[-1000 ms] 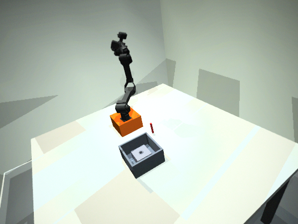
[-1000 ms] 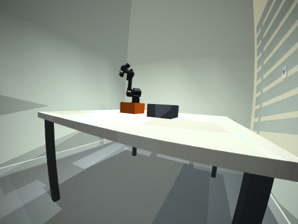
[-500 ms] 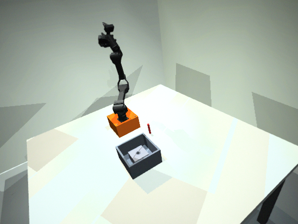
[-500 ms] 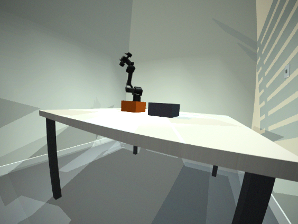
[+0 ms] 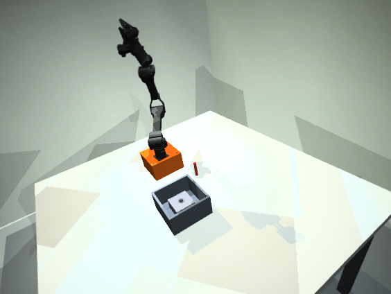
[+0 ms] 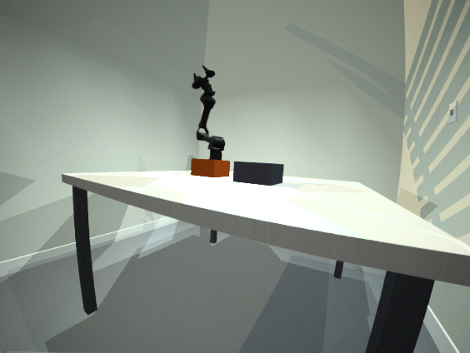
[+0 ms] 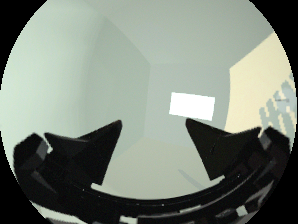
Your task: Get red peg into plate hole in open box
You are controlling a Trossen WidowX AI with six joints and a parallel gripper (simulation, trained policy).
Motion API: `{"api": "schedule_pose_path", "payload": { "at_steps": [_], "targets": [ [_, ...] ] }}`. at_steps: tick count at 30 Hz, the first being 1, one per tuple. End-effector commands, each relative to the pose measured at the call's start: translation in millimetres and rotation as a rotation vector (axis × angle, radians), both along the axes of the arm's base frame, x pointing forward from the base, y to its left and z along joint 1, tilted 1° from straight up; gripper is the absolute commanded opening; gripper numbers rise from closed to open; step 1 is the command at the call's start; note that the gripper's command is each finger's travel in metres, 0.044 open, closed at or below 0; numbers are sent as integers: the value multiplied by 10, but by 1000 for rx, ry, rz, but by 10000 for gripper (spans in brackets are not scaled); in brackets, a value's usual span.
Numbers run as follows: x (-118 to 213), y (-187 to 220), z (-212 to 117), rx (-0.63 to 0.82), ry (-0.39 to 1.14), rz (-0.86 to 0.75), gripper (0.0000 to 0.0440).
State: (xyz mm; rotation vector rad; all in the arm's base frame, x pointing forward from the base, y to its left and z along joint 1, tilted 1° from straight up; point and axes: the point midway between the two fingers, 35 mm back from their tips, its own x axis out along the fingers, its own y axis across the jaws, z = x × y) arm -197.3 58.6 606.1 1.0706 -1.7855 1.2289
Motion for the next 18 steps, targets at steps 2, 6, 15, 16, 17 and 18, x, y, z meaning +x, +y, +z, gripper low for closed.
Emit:
{"api": "schedule_pose_path", "payload": {
  "at_steps": [2, 6, 15, 16, 17, 18],
  "targets": [
    [380, -277, 85, 86, 127, -24, 440],
    [722, -522, 120, 163, 242, -42, 440],
    [1494, -1036, 61, 318, 512, -80, 440],
    [1580, -1089, 44, 334, 543, -84, 440],
    [1666, -1140, 24, 349, 574, -87, 440],
    [1752, -1190, 2, 363, 606, -90, 440]
  ]
}}
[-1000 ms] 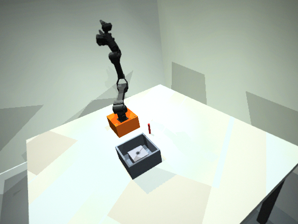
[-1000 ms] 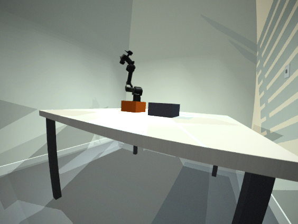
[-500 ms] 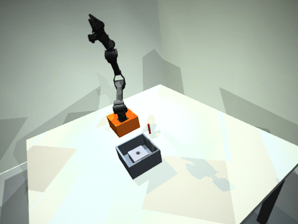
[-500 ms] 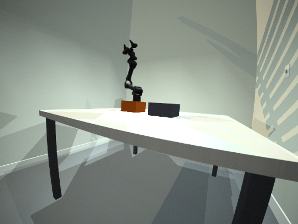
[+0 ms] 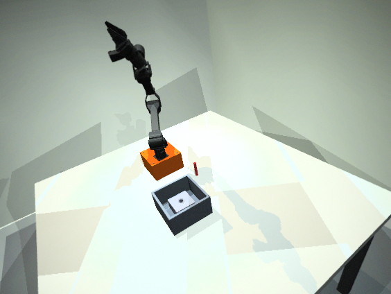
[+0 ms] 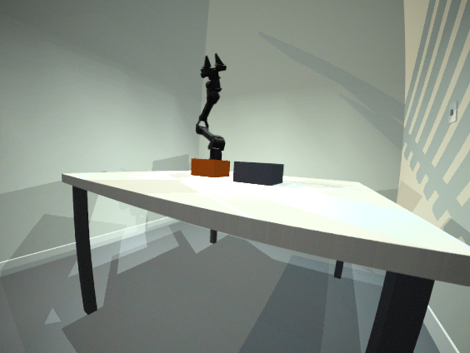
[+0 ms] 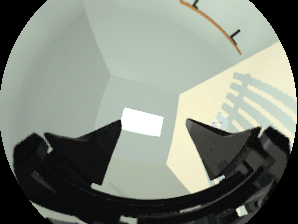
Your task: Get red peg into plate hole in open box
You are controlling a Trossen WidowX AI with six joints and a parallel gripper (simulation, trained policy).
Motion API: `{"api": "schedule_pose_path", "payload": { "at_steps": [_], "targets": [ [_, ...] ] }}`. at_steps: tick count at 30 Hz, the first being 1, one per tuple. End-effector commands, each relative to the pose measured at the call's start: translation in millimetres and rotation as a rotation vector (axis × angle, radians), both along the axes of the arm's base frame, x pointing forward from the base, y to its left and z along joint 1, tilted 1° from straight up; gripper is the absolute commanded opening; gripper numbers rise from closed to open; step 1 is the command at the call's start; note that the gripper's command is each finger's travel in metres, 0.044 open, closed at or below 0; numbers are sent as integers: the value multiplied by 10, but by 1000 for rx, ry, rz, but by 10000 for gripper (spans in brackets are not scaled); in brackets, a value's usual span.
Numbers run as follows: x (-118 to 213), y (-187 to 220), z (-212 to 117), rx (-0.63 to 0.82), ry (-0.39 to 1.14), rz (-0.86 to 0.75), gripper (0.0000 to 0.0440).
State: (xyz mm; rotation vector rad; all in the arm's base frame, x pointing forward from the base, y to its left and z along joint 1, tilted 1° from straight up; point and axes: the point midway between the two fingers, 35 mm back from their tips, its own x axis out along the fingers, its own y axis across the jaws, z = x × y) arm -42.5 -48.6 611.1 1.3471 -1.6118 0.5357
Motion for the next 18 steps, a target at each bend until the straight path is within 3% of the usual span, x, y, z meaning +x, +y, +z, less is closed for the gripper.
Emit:
{"api": "schedule_pose_path", "payload": {
  "at_steps": [1, 18],
  "targets": [
    [290, -168, -73, 48, 107, -10, 440],
    [1651, -752, -754, 240, 667, -1, 440]
  ]
}}
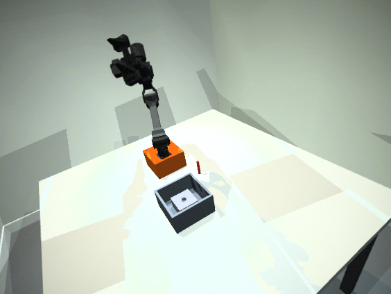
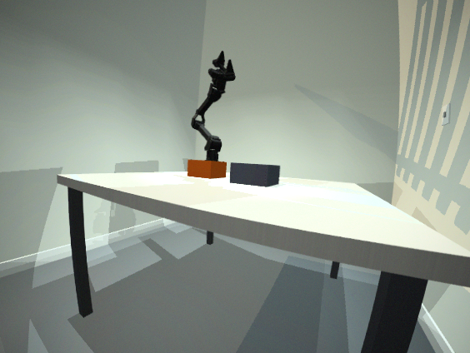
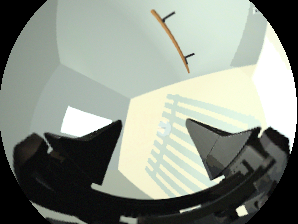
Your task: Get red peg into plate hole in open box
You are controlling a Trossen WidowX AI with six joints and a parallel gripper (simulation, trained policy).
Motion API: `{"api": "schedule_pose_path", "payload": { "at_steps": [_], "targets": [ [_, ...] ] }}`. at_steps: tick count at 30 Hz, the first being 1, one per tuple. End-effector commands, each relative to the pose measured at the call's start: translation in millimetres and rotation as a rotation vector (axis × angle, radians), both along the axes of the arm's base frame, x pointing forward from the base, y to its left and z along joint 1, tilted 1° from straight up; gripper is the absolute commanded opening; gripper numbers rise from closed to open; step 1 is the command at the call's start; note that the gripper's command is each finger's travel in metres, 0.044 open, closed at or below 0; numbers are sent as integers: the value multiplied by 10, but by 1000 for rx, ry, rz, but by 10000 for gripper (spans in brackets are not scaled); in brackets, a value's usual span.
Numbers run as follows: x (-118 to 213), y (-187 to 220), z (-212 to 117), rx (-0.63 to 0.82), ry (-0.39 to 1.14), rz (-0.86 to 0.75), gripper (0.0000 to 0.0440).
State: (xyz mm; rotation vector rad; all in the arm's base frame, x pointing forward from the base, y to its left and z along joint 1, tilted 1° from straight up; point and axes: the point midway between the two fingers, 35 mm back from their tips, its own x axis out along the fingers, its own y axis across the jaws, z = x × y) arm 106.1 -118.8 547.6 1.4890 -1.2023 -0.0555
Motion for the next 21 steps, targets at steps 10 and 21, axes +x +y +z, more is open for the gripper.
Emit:
{"api": "schedule_pose_path", "payload": {
  "at_steps": [10, 21],
  "targets": [
    [811, -146, -697, 91, 415, 57, 440],
    [1312, -69, -1385, 123, 790, 137, 440]
  ]
}}
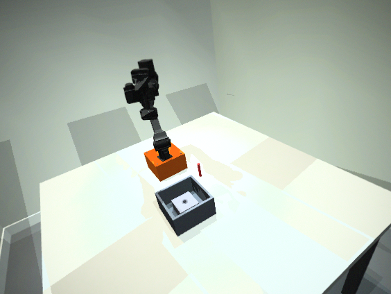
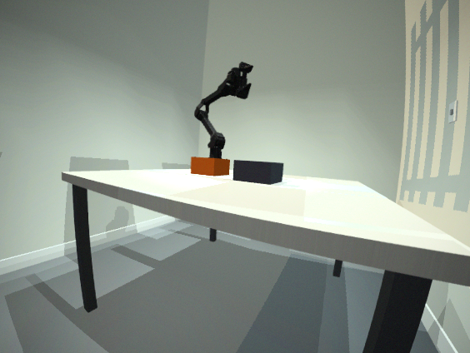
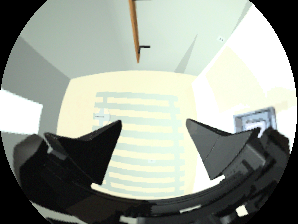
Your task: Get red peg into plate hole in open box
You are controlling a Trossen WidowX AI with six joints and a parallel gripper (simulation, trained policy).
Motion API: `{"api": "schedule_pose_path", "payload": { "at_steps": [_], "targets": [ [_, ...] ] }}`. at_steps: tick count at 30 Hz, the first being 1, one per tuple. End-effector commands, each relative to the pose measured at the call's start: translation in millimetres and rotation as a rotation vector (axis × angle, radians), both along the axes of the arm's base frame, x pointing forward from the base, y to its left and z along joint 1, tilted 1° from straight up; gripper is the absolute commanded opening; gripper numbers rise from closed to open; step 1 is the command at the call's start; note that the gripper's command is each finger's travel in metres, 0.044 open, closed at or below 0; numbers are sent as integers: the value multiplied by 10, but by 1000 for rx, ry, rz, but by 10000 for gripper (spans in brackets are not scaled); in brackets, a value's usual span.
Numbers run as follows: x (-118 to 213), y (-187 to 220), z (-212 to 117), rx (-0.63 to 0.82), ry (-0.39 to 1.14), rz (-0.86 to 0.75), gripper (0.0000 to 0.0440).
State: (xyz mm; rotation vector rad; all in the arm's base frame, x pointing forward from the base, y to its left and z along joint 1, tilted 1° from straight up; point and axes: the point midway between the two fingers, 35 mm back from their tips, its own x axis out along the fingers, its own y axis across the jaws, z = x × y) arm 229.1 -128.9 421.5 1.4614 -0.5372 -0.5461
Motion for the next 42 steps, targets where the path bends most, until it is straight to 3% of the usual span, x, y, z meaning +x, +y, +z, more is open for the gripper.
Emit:
{"api": "schedule_pose_path", "payload": {
  "at_steps": [1, 21, 42],
  "targets": [
    [115, 47, -187, 2, 106, 33, 440],
    [430, 566, -1345, -5, 754, 293, 440],
    [117, 1373, -2305, -69, 1386, 658, 440]
  ]
}}
